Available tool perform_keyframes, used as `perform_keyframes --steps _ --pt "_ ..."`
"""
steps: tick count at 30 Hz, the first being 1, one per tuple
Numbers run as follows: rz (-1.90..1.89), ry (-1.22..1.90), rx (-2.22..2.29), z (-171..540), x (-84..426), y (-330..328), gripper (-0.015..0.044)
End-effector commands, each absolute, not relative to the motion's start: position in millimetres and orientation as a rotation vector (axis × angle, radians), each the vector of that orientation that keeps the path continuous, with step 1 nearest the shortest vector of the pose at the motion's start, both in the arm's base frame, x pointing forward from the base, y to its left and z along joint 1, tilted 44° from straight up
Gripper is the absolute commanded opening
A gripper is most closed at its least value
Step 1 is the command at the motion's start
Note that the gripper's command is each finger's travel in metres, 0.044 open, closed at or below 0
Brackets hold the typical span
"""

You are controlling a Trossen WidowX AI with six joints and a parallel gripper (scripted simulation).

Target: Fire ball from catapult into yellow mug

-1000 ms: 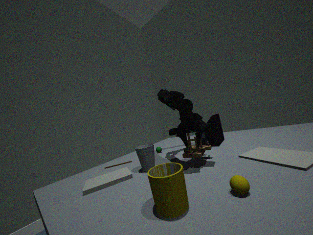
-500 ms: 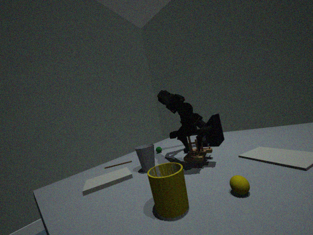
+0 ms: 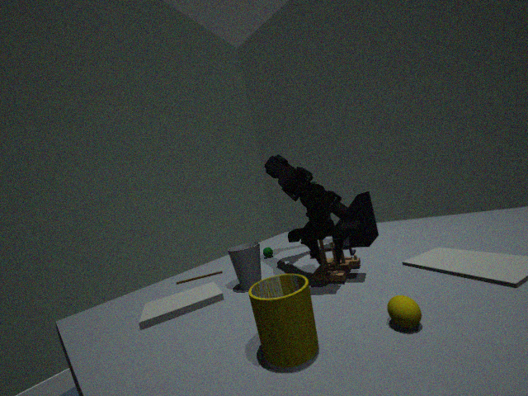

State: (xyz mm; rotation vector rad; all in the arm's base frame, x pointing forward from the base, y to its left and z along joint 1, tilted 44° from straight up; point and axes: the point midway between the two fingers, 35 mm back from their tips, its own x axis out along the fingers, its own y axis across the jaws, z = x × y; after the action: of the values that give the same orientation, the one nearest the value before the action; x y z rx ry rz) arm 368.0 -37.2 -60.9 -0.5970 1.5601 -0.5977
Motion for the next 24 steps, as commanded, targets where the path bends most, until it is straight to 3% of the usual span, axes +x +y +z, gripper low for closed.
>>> perform_keyframes --steps 1,8,24 --pt "-0.591 1.556 -0.608 -64.7 367.9 -39.2 0.0" --pt "-0.598 1.56 -0.597 -63.2 367.8 -39.4 0.0" --pt "-0.594 1.56 -0.595 -47.4 372.0 -22.7 0.042"
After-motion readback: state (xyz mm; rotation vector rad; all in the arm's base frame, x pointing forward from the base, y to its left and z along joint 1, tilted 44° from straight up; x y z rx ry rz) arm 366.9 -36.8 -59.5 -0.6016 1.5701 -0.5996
